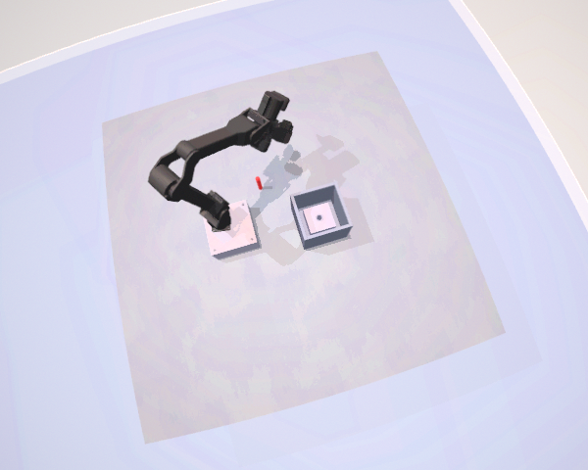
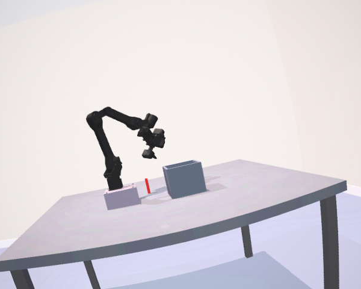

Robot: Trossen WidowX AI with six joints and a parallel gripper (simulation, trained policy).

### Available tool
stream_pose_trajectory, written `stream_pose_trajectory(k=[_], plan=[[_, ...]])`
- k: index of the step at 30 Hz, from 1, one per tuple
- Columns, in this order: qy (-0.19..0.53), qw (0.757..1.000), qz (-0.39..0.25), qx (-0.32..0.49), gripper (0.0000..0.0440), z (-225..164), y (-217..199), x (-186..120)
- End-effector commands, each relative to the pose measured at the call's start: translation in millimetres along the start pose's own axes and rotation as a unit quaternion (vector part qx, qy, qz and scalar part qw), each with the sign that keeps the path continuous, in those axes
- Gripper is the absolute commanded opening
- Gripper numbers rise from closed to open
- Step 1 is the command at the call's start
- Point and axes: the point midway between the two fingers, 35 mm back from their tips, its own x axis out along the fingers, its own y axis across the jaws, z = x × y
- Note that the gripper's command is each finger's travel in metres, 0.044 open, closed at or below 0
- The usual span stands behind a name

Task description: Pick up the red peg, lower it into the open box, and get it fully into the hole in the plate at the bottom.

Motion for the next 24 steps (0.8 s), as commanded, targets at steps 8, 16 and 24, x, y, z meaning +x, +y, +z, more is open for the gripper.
stream_pose_trajectory(k=[8,16,24], plan=[[-0.061,0.984,-0.112,0.127,0.0440,15.6,-46.6,-34.4],[-0.101,0.950,-0.213,0.206,0.0440,9.2,-91.7,-59.5],[-0.134,0.911,-0.298,0.253,0.0437,-0.5,-129.9,-77.2]])
